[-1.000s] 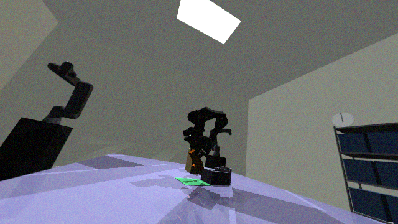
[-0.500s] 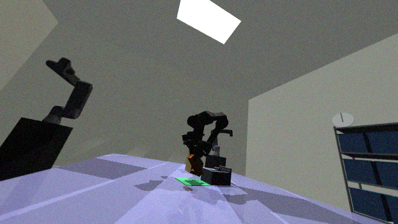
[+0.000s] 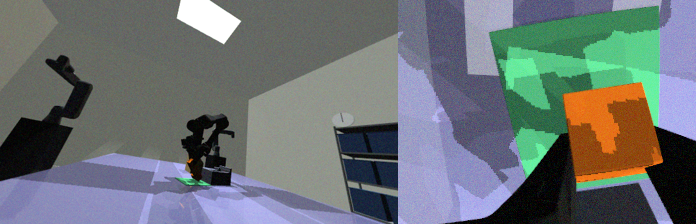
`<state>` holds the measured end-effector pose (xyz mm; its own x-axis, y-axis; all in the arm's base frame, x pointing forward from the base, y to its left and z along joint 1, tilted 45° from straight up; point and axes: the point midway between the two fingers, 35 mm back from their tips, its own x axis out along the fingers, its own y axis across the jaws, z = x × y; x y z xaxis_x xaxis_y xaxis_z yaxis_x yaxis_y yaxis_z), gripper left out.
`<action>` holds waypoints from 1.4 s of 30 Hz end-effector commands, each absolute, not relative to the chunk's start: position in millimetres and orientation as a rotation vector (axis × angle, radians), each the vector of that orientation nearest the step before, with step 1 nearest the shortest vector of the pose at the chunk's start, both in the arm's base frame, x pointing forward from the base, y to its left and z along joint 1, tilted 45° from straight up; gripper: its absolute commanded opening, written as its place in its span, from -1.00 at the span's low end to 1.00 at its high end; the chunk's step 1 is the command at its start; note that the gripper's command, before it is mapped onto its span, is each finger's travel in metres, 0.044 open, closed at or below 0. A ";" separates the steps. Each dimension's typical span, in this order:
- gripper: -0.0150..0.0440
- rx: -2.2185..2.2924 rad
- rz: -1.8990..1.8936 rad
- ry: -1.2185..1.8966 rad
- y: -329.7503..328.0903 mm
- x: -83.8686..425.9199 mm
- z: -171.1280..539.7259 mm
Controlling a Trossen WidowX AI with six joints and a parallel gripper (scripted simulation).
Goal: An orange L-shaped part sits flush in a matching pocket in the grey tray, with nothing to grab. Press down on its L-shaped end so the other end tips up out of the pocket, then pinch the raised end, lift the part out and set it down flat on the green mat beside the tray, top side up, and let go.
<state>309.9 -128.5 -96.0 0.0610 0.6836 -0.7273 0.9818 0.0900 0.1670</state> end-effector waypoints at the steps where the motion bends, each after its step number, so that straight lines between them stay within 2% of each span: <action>1: -0.49 1.669 -0.556 1.690 -125.8 309.0 -97.3; 19: -0.49 1.660 -0.556 1.691 -126.5 308.6 -97.4; 29: 0.40 1.660 -0.556 1.691 -128.6 308.8 -95.5; 34: 0.84 1.663 -0.560 1.689 -159.9 308.5 -65.1; 37: 0.86 1.667 -0.560 1.689 -184.2 303.9 -37.2; 42: 0.86 1.679 -0.565 1.666 -185.4 305.0 -39.0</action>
<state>305.0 -187.6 -37.0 0.0846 0.6776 -0.7305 0.9825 0.0655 0.1745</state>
